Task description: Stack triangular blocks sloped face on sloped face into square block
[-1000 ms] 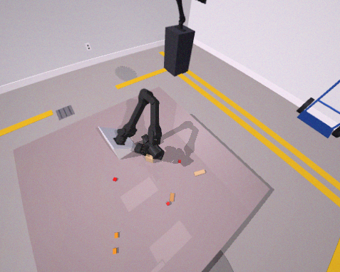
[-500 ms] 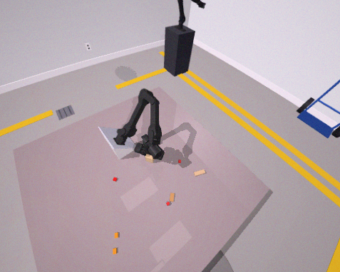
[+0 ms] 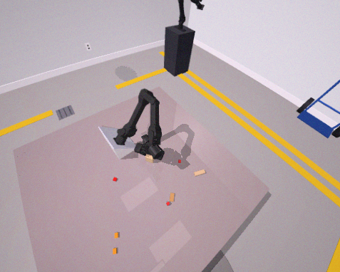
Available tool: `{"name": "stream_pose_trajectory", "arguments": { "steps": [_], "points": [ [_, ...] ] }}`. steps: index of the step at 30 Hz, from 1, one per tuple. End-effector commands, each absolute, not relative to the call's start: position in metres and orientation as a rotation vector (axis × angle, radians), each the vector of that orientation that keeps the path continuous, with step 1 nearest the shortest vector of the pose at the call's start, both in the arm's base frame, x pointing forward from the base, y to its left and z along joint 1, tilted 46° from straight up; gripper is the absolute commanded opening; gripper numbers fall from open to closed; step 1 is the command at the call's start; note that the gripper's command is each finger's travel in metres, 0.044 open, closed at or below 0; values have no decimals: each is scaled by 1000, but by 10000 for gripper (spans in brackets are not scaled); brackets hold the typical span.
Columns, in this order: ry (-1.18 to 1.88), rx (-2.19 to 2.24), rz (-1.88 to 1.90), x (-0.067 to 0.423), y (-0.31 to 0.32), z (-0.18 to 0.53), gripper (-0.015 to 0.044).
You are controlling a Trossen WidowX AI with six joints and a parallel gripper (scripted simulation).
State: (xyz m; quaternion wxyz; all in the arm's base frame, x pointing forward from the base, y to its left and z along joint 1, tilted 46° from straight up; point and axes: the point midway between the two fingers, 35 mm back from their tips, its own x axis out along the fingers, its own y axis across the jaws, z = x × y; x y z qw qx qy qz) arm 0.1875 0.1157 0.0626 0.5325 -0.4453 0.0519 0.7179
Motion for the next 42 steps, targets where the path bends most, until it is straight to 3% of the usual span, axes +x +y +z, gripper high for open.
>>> {"name": "stream_pose_trajectory", "arguments": {
  "steps": [1, 9, 26, 33, 42],
  "points": [
    [119, -1066, 1714, 187, 116, 63, 0],
    [115, -1071, 1714, 187, 116, 63, 0],
    [122, -1064, 1712, 187, 116, 63, 440],
    [123, -1066, 1712, 188, 114, 64, 440],
    [131, -1069, 1713, 193, 42, 132, 440]
  ]
}}
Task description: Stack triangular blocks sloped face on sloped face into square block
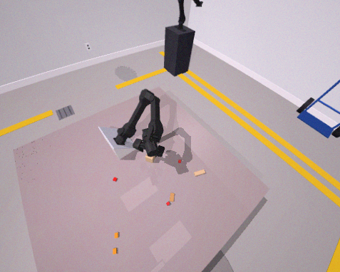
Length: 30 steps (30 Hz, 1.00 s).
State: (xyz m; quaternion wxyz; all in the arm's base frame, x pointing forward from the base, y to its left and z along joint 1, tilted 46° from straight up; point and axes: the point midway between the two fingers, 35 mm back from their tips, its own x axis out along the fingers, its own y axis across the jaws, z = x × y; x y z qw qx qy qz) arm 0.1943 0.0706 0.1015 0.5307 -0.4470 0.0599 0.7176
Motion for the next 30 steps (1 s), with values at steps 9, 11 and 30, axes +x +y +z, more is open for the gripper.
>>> {"name": "stream_pose_trajectory", "arguments": {
  "steps": [9, 11, 30],
  "points": [
    [133, -1066, 1702, 193, 41, 133, 440],
    [133, -1066, 1702, 193, 41, 133, 440],
    [133, -1066, 1702, 193, 41, 133, 440]
  ]
}}
